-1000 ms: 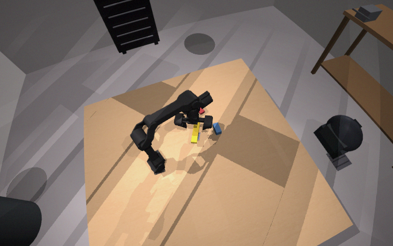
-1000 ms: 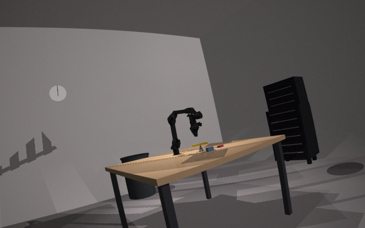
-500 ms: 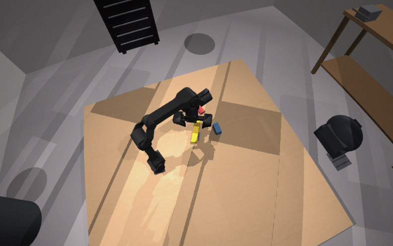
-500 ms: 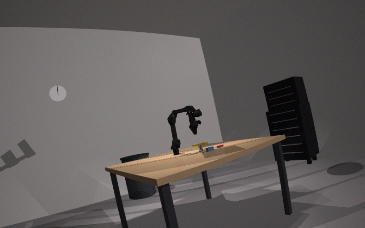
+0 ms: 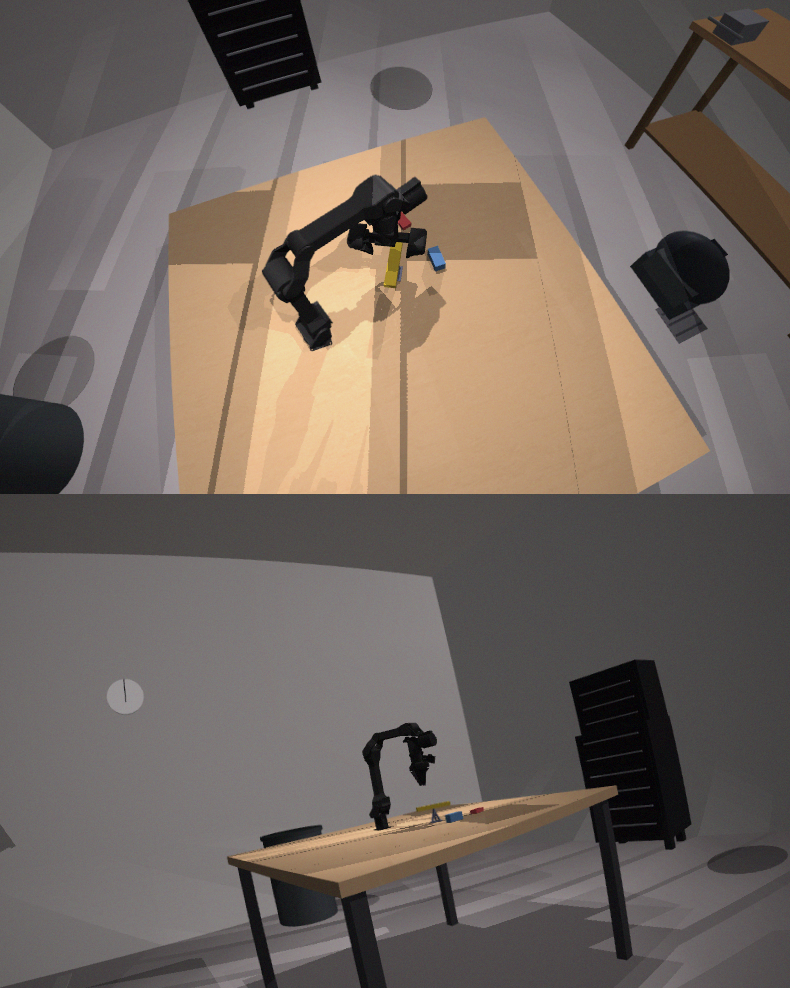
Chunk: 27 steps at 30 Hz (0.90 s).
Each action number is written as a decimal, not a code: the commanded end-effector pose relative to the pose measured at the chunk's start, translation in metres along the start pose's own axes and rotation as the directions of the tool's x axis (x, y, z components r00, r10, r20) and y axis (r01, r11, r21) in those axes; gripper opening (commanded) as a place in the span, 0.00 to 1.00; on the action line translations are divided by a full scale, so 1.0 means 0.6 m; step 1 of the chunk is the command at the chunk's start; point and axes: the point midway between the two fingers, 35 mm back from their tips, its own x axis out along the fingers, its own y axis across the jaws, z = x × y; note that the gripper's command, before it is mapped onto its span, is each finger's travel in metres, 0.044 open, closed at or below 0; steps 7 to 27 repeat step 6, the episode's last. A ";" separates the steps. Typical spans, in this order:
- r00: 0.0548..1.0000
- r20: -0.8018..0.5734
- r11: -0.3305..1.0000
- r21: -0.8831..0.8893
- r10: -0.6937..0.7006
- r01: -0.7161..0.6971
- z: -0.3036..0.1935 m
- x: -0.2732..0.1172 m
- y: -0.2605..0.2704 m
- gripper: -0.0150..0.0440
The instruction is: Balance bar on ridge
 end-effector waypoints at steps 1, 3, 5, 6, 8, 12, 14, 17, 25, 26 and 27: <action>1.000 -0.003 1.000 0.000 0.003 -0.003 0.000 0.001 0.000 1.00; 1.000 -0.003 1.000 0.000 0.003 -0.003 0.000 0.001 0.000 1.00; 1.000 -0.003 1.000 0.000 0.003 -0.003 0.000 0.001 0.000 1.00; 1.000 -0.003 1.000 0.000 0.003 -0.003 0.000 0.001 0.000 1.00; 1.000 -0.003 1.000 0.000 0.003 -0.003 0.000 0.001 0.000 1.00; 1.000 -0.003 1.000 0.000 0.003 -0.003 0.000 0.001 0.000 1.00; 1.000 -0.003 1.000 0.000 0.003 -0.003 0.000 0.001 0.000 1.00; 1.000 -0.003 1.000 0.000 0.003 -0.003 0.000 0.001 0.000 1.00; 1.000 -0.003 1.000 0.000 0.003 -0.003 0.000 0.001 0.000 1.00; 1.000 -0.003 1.000 0.000 0.003 -0.003 0.000 0.001 0.000 1.00; 1.000 -0.003 1.000 0.000 0.003 -0.003 0.000 0.001 0.000 1.00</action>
